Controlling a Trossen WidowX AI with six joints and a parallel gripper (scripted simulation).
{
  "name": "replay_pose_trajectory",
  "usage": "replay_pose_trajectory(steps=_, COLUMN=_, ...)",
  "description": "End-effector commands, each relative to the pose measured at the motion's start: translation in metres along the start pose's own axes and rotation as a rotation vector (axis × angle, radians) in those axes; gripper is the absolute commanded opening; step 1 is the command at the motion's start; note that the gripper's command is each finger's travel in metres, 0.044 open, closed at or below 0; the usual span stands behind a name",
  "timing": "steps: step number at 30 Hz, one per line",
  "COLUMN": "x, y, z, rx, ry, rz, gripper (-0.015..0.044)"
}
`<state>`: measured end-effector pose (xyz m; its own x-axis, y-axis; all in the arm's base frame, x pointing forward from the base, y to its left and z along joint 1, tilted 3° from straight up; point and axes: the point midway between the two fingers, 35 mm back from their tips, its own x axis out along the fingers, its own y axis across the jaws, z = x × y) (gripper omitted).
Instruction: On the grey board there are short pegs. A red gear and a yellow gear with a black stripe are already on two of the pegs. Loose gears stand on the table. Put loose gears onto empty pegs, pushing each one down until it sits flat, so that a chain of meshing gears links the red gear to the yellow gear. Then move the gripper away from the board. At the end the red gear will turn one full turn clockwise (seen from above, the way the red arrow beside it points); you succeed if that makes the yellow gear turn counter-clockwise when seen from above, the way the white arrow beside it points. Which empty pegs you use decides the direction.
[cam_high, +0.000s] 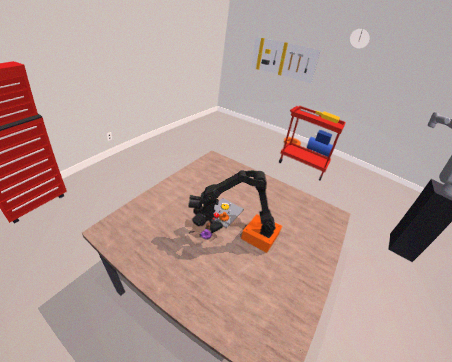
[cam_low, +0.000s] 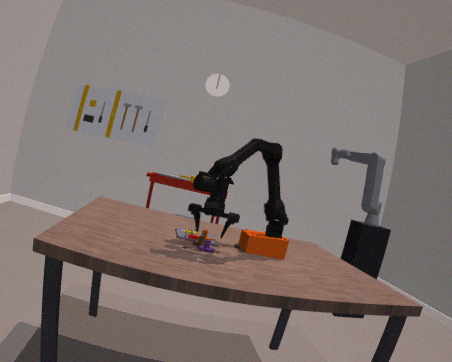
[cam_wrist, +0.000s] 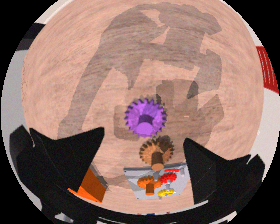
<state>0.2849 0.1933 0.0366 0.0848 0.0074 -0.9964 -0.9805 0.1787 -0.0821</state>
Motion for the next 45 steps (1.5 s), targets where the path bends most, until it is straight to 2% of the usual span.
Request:
replay_pose_trajectory(steps=1, x=0.006, y=0.001, z=-0.001, rx=-0.005, ry=0.006, rz=0.001, gripper=0.0440)
replay_pose_trajectory(steps=17, x=0.031, y=0.001, z=-0.002, rx=-0.005, ry=0.007, rz=0.001, gripper=0.0440)
replay_pose_trajectory(steps=25, x=0.032, y=0.001, z=-0.002, rx=-0.005, ry=0.007, rz=0.001, gripper=0.0440)
replay_pose_trajectory(steps=39, x=0.032, y=0.001, z=-0.002, rx=-0.005, ry=0.007, rz=0.001, gripper=0.0072)
replay_pose_trajectory(steps=45, x=0.032, y=0.001, z=-0.002, rx=-0.005, ry=0.007, rz=0.001, gripper=0.0032)
